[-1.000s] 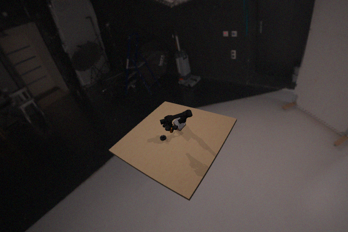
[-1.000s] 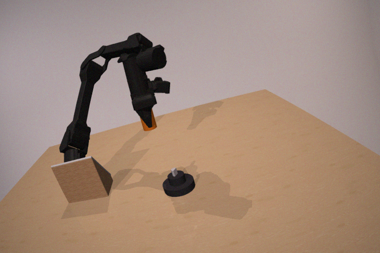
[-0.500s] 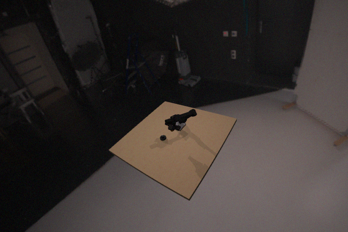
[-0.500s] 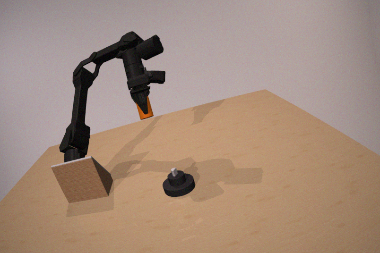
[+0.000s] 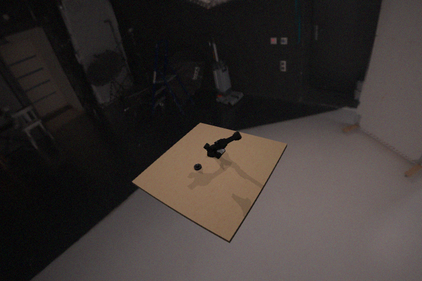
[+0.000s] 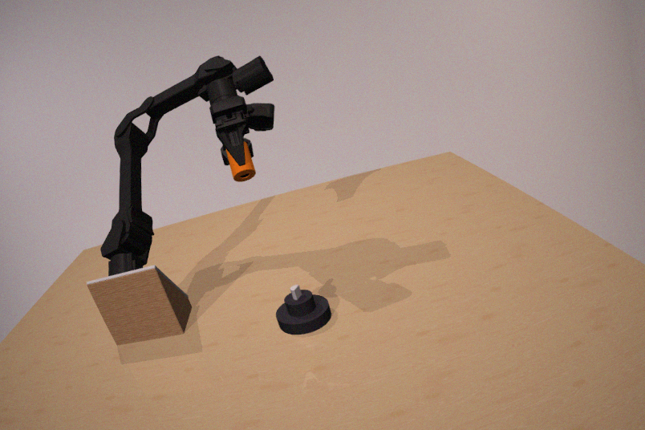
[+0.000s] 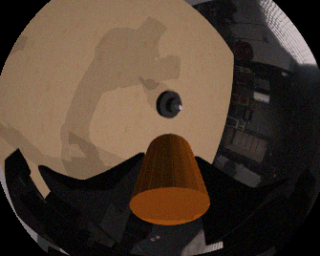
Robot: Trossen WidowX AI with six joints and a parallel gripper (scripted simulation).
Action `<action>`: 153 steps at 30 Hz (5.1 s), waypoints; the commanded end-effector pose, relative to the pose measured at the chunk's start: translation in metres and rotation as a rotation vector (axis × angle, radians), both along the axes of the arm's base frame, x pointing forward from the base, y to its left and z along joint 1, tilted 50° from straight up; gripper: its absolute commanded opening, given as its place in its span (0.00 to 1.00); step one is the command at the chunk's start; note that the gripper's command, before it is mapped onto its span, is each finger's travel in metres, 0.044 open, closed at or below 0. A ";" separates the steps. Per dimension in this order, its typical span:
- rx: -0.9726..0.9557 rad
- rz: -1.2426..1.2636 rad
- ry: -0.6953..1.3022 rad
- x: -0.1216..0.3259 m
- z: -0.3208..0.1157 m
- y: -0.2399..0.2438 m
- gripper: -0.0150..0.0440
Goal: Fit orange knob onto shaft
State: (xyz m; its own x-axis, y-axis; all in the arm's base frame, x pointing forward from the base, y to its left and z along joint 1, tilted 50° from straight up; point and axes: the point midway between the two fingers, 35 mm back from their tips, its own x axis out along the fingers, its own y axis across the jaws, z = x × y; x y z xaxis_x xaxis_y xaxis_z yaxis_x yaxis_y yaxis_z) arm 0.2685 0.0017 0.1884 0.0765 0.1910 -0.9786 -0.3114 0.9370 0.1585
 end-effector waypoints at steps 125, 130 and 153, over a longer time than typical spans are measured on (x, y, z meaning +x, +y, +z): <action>0.642 0.090 0.176 0.001 -0.103 0.101 0.25; 0.648 0.092 0.176 0.000 -0.118 0.118 0.25; 0.658 0.105 0.176 -0.001 -0.138 0.143 0.65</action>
State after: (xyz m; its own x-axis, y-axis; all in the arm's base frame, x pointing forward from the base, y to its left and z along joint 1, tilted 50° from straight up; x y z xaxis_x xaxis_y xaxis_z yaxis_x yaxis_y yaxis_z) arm 0.2673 0.1443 0.0506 -0.1237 0.7479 -0.6522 -0.3121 0.5945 0.7410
